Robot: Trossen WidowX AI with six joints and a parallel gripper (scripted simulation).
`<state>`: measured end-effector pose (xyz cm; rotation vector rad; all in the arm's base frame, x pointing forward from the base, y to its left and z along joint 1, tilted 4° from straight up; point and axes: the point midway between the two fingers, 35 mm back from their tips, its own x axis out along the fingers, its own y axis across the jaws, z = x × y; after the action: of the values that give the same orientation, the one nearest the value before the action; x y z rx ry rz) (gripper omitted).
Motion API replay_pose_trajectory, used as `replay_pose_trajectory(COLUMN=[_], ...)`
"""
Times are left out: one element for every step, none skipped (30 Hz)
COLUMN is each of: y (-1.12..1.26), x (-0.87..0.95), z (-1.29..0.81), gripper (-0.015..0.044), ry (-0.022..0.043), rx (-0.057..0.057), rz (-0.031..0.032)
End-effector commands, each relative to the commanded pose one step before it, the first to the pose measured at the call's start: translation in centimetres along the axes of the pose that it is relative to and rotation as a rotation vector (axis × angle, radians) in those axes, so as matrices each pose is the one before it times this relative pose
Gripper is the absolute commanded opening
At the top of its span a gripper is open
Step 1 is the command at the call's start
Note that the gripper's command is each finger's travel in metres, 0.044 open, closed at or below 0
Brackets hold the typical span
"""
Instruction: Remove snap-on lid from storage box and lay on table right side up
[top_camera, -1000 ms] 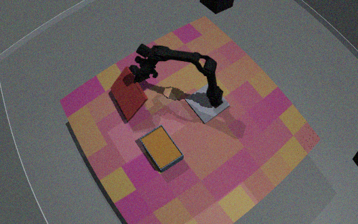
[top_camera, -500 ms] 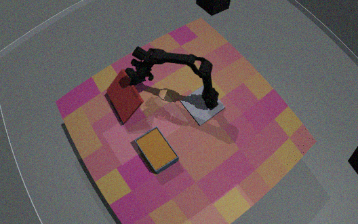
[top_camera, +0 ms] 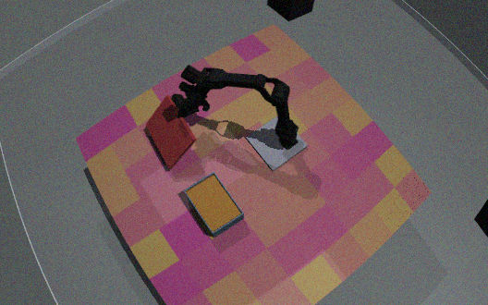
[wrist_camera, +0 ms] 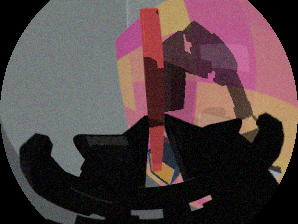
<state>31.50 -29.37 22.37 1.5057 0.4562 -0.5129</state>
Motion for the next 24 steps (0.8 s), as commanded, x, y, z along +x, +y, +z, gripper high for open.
replay_pose_trajectory(y=[0.290, -0.061, -0.061, -0.061, -0.061, -0.061, -0.061, -0.061, -0.061, -0.061, -0.061, -0.061, -0.061, -0.061, -0.061, -0.061, -0.061, -0.061, -0.061, -0.061, -0.061, -0.061, -0.061, -0.061], x=[-0.165, 0.051, 0.051, 0.051, 0.051, 0.051, 0.051, 0.051, 0.051, 0.051, 0.051, 0.051, 0.051, 0.051, 0.051, 0.051, 0.051, 0.051, 0.051, 0.051, 0.051, 0.051, 0.051, 0.051], z=[-0.020, 0.000, 0.000, 0.000, 0.000, 0.000, 0.000, 0.000, 0.000, 0.000, 0.000, 0.000, 0.000, 0.000, 0.000, 0.000, 0.000, 0.000, 0.000, 0.000, 0.000, 0.000, 0.000, 0.000], gripper=[0.0000, 0.0000, 0.0000, 0.0000, 0.0000, 0.0000, 0.0000, 0.0000, 0.0000, 0.0000, 0.0000, 0.0000, 0.0000, 0.0000, 0.0000, 0.0000, 0.0000, 0.0000, 0.0000, 0.0000, 0.0000, 0.0000, 0.0000, 0.0000], ry=[-0.00768, 0.00000, 0.00000, 0.00000, 0.00000, 0.00000, 0.00000, 0.00000, 0.00000, 0.00000, 0.00000, 0.00000, 0.00000, 0.00000, 0.00000, 0.00000, 0.00000, 0.00000, 0.00000, 0.00000, 0.00000, 0.00000, 0.00000, 0.00000], rx=[-0.0077, 0.0000, 0.0000, 0.0000, 0.0000, 0.0000, 0.0000, 0.0000, 0.0000, 0.0000, 0.0000, 0.0000, 0.0000, 0.0000, 0.0000, 0.0000, 0.0000, 0.0000, 0.0000, 0.0000, 0.0000, 0.0000, 0.0000, 0.0000], rz=[0.01237, 0.00000, 0.00000, 0.00000, 0.00000, 0.00000, 0.00000, 0.00000, 0.00000, 0.00000, 0.00000, 0.00000, 0.00000, 0.00000, 0.00000, 0.00000, 0.00000, 0.00000, 0.00000, 0.00000, 0.00000, 0.00000, 0.00000, 0.00000])
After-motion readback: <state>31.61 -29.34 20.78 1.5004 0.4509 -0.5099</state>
